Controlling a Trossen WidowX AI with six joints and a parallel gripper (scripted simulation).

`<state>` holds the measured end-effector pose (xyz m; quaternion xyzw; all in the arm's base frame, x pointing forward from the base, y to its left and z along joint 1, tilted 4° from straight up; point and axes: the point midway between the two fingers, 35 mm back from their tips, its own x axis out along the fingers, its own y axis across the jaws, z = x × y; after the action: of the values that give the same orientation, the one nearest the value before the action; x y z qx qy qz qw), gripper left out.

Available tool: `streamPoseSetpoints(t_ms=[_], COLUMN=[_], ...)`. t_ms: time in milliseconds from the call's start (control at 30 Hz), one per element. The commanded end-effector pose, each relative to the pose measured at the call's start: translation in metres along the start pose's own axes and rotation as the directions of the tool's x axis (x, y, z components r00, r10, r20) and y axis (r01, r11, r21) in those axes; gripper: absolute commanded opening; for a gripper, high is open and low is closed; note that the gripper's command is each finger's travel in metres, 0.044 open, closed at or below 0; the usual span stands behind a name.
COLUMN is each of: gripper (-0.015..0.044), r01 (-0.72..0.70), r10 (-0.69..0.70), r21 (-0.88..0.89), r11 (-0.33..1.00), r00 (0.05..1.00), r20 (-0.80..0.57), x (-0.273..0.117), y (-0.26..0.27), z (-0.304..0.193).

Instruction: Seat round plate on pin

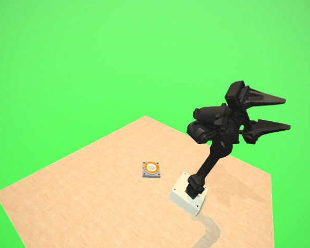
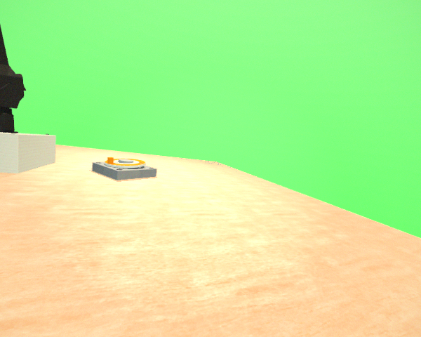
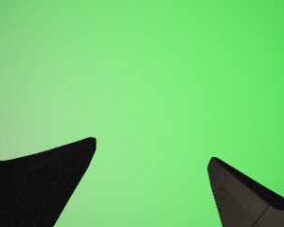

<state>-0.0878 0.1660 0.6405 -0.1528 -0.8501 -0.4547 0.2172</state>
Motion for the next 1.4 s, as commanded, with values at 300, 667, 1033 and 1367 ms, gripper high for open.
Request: streamPoseSetpoints(t_ms=[300, 667, 1033, 1367], gripper=[0.0137, 0.0000, 0.0000, 0.0000], r01=[-0.556, -0.652, -0.080, 0.462], r10=[0.523, 0.837, 0.682, 0.235], r21=[0.523, 0.717, 0.723, 0.779], r11=[0.646, -0.248, -0.686, -0.424], r00=[0.821, 0.228, -0.418, -0.775], r20=[0.227, 0.497, 0.600, 0.587], x=[-0.106, -0.313, -0.515, -0.634], y=[0.108, 0.154, 0.085, -0.055], z=[0.074, 0.141, 0.154, 0.131])
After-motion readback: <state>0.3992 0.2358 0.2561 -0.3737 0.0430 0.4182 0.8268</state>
